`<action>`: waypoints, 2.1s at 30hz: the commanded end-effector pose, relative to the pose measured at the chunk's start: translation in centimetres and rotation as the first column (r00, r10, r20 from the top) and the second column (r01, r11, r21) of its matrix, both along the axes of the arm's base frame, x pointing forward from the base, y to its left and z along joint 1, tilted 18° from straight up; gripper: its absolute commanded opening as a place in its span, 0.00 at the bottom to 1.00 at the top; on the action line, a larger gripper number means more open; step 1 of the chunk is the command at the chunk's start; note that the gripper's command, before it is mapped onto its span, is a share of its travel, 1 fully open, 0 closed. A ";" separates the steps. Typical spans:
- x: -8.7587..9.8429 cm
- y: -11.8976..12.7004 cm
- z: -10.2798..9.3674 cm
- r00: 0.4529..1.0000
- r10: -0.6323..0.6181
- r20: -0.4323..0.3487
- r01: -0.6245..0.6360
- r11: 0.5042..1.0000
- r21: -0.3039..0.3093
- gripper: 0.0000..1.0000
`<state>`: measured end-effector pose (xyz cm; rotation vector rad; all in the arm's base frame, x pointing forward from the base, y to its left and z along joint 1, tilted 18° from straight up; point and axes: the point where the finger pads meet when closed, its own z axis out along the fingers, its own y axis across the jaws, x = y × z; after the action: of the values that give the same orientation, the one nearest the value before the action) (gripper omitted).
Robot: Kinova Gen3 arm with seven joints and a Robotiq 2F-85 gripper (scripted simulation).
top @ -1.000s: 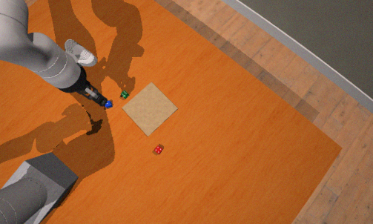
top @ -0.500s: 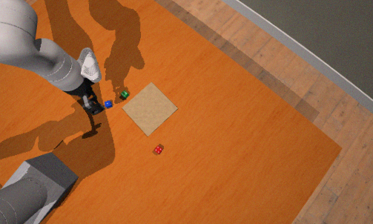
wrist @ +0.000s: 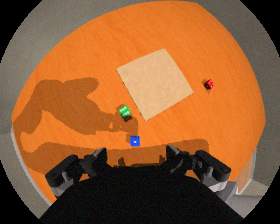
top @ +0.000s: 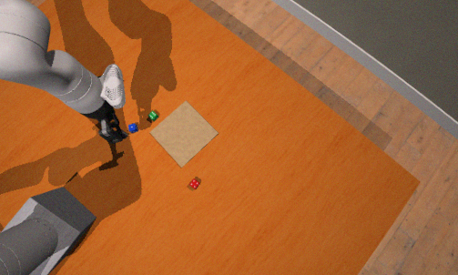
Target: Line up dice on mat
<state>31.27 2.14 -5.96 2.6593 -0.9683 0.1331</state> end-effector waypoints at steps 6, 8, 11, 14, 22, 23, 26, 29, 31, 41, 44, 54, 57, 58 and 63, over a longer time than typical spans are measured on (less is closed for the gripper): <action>0.0 0.0 0.0 1.000 -0.002 0.001 0.002 1.000 0.000 0.35; 0.0 0.0 0.0 1.000 -0.002 0.001 0.002 1.000 0.000 0.35; 0.0 0.0 0.0 1.000 -0.002 0.001 0.002 1.000 0.000 0.35; 0.0 0.0 0.0 1.000 -0.002 0.001 0.002 1.000 0.000 0.35; 0.0 0.0 0.0 1.000 -0.002 0.001 0.002 1.000 0.000 0.35; 0.0 0.0 0.0 1.000 -0.002 0.001 0.002 1.000 0.000 0.35; 0.0 0.0 0.0 1.000 -0.002 0.001 0.002 1.000 0.000 0.35; 0.0 0.0 0.0 1.000 -0.002 0.001 0.002 1.000 0.000 0.35; 0.0 0.0 0.0 1.000 -0.002 0.001 0.002 1.000 0.000 0.35; 0.0 0.0 0.0 1.000 -0.003 0.001 0.003 1.000 0.000 0.35; 0.0 0.0 -0.1 1.000 -0.006 0.002 0.006 1.000 -0.001 0.35; 0.0 -0.2 -0.7 1.000 -0.018 0.005 0.018 1.000 -0.001 0.35; 0.0 -0.3 -1.0 1.000 -0.018 0.005 0.018 1.000 -0.001 0.35; 0.0 -0.3 -1.1 1.000 -0.018 0.005 0.018 1.000 -0.001 0.35; 0.0 -0.4 -1.5 1.000 -0.018 0.005 0.018 1.000 -0.001 0.35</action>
<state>31.32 1.90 -7.37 2.6539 -0.9907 0.1363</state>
